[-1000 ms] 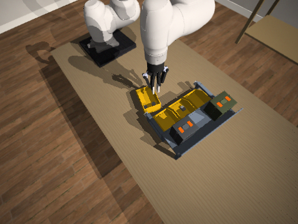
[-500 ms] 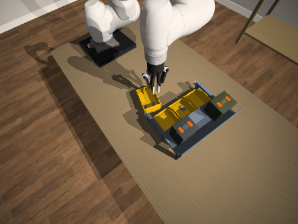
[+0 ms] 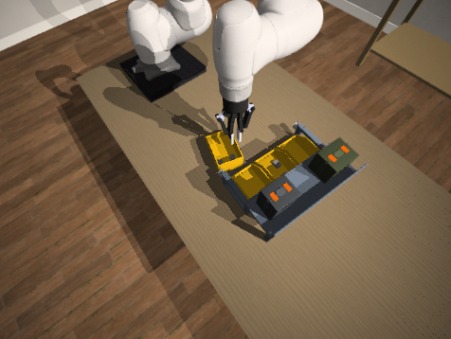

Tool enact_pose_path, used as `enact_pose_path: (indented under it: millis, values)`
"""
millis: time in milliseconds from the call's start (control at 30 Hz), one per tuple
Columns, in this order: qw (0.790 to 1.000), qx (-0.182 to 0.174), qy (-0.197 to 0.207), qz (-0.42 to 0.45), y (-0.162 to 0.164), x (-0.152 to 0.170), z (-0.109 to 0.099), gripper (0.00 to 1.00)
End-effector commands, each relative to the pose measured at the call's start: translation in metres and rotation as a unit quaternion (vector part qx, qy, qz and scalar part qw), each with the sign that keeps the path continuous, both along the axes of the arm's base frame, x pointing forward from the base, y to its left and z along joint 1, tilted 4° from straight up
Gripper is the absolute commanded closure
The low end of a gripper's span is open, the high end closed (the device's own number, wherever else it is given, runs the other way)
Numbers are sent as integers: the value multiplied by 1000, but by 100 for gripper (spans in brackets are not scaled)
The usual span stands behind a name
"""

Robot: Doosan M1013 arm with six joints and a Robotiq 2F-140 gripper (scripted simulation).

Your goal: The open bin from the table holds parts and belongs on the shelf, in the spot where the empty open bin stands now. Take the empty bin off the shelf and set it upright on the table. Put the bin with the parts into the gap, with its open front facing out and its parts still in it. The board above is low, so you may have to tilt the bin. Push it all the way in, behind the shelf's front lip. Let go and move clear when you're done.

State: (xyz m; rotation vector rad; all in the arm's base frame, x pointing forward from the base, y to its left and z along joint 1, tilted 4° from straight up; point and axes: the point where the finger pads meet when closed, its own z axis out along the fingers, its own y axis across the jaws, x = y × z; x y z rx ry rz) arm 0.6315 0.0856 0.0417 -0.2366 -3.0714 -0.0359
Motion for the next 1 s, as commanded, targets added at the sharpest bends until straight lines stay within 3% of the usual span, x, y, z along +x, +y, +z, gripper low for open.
enact_pose_path:
  millis: [0, 967]
  values:
    - [1000, 0, 0, 0, 0, 0, -4, 76]
    - [1000, 0, 0, 0, 1, -2, -30, 76]
